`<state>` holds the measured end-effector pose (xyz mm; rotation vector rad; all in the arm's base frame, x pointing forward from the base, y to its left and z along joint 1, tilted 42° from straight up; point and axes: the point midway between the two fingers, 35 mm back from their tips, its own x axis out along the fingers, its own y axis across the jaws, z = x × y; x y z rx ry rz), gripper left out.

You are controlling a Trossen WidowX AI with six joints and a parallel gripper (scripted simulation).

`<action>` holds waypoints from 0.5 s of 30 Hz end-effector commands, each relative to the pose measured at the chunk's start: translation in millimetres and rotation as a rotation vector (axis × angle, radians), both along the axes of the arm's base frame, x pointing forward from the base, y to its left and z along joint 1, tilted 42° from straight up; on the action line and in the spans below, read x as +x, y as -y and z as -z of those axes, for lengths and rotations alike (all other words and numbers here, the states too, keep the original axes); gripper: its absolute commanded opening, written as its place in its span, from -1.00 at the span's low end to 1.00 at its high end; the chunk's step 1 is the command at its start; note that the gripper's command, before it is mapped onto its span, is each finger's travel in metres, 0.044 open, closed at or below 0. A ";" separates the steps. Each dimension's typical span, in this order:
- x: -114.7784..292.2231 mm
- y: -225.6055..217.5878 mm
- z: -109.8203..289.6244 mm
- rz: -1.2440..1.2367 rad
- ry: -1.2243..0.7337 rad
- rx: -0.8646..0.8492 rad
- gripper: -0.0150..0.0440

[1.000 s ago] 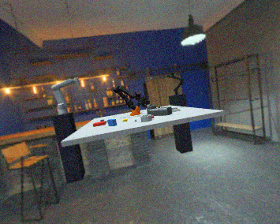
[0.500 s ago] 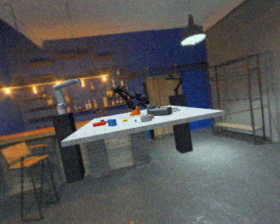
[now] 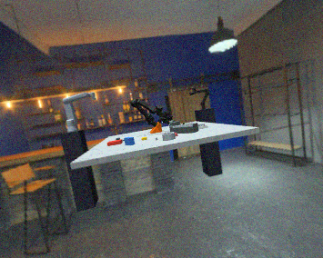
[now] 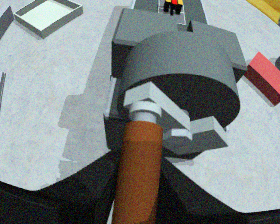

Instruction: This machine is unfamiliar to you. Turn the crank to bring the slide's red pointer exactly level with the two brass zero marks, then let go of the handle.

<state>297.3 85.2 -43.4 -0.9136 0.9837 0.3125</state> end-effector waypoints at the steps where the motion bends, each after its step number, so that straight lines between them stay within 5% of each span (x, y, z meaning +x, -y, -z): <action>1: 0.0 0.0 0.0 0.000 0.000 0.000 0.04; 11: 0.0 0.0 0.0 0.000 0.000 0.000 0.93; 15: 0.9 -5.0 -4.9 0.000 0.000 0.001 1.00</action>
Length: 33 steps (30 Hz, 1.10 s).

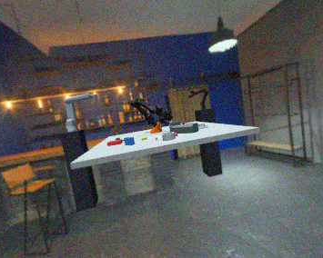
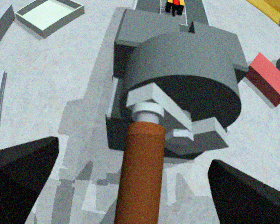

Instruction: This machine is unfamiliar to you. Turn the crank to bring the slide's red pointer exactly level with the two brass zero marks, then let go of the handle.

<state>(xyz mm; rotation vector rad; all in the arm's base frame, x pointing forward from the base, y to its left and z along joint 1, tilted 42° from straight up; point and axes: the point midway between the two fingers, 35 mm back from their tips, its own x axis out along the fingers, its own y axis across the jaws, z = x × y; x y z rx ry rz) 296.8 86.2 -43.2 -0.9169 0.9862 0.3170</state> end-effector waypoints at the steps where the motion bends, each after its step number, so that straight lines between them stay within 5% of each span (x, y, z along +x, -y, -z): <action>1: 1.9 -7.5 -8.2 0.004 0.004 0.003 1.00; 20: 3.8 -72.0 -76.9 -0.005 -0.003 0.006 1.00; 33: 42.8 -94.6 -69.9 0.156 0.030 0.012 1.00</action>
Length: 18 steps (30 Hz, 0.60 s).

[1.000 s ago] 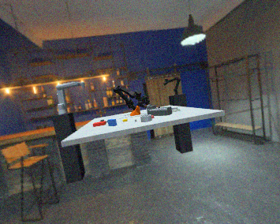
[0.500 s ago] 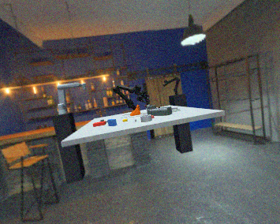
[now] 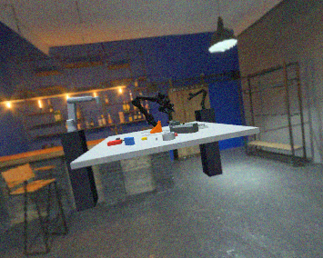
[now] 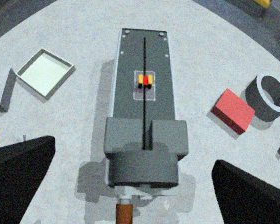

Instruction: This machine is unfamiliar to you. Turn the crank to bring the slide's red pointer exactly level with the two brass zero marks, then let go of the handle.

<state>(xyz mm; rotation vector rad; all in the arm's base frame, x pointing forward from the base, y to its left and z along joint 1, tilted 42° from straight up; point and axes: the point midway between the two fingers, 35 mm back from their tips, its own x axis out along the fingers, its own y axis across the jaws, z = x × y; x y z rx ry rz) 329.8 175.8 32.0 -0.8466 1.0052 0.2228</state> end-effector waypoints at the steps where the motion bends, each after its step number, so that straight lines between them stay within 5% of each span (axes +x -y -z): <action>1: 13.4 -7.1 6.4 0.063 0.009 -0.004 1.00; 18: 66.4 -38.2 36.8 0.298 0.091 0.004 1.00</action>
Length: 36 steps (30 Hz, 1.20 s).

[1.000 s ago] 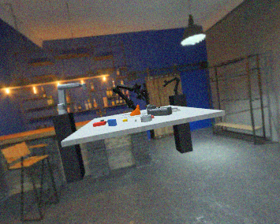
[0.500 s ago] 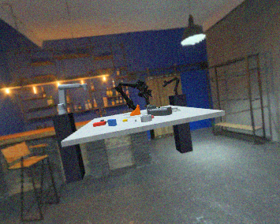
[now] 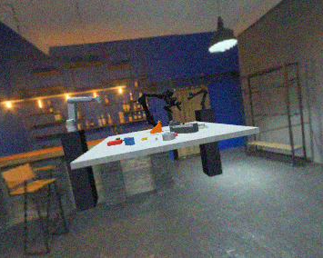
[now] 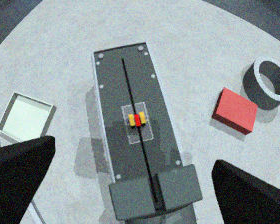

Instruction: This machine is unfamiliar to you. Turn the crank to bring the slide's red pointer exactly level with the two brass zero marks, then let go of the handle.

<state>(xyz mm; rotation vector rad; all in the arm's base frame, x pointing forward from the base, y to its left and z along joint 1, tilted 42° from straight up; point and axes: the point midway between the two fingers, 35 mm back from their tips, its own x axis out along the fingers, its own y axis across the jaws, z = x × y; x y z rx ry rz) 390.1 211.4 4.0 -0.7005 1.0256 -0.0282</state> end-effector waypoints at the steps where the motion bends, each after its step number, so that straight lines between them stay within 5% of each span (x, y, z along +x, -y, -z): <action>1: 6.0 -2.6 8.8 0.038 0.009 -0.007 1.00; 11: 5.7 31.8 48.5 0.040 0.011 -0.008 1.00; 36: 7.4 16.5 31.9 0.042 0.014 -0.006 1.00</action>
